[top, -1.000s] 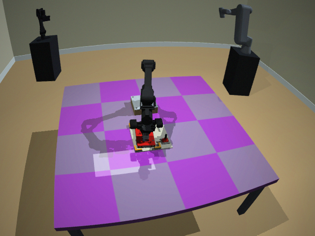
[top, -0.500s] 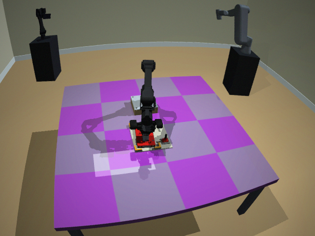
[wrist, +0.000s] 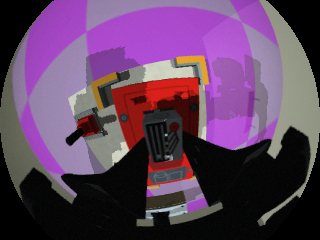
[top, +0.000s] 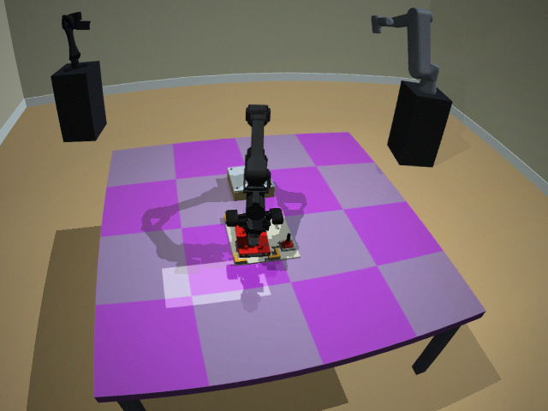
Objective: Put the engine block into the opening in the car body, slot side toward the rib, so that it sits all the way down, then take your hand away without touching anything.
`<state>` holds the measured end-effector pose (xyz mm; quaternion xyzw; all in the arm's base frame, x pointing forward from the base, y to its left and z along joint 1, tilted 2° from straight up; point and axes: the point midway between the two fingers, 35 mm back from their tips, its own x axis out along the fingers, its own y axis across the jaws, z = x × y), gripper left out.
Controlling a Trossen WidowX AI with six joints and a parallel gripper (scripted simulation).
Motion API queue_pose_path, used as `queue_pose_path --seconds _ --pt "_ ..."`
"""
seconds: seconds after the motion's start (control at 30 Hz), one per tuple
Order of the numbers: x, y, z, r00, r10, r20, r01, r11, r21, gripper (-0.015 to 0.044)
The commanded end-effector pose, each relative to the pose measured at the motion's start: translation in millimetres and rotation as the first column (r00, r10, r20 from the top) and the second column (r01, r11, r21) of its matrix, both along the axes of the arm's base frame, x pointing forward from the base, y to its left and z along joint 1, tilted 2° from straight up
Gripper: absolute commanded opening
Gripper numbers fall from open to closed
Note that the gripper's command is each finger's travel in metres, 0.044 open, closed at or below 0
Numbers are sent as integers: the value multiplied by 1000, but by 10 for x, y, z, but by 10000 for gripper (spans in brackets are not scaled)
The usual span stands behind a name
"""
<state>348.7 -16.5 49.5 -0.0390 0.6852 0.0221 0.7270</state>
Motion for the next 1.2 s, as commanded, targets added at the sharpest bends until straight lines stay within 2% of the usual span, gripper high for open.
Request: queue_pose_path --seconds 0.0,1.03,1.17 --pt "1 2 -13 1000 7 0 -7 1000 1 160" --pt "5 0 -105 1000 1 0 -1 1000 2 160" --pt "4 -2 -95 1000 1 0 -1 1000 0 265"
